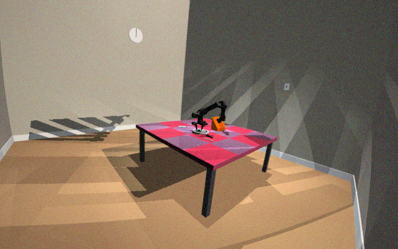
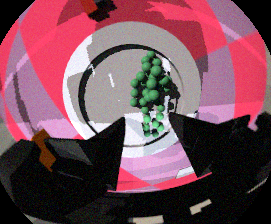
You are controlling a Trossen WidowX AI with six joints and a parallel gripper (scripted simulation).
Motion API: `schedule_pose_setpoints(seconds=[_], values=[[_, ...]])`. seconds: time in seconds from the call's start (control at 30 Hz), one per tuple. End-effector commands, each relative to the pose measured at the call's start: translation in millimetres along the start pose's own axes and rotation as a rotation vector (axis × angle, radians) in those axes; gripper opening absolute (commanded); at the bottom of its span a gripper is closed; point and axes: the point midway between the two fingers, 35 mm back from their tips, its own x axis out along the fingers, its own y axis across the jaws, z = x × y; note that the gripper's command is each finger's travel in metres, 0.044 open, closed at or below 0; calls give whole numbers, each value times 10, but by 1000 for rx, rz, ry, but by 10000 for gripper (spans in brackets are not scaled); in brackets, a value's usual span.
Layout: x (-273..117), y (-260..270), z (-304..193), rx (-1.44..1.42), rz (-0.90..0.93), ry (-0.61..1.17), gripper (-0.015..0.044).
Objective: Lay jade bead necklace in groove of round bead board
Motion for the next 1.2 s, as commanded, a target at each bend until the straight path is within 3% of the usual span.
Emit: schedule_pose_setpoints(seconds=[0.0,0.2,1.17], values=[[-5,-4,2,-1,-1,0,152],[-5,-4,2,-1,-1,0,0],[-5,-4,2,-1,-1,0,0]])
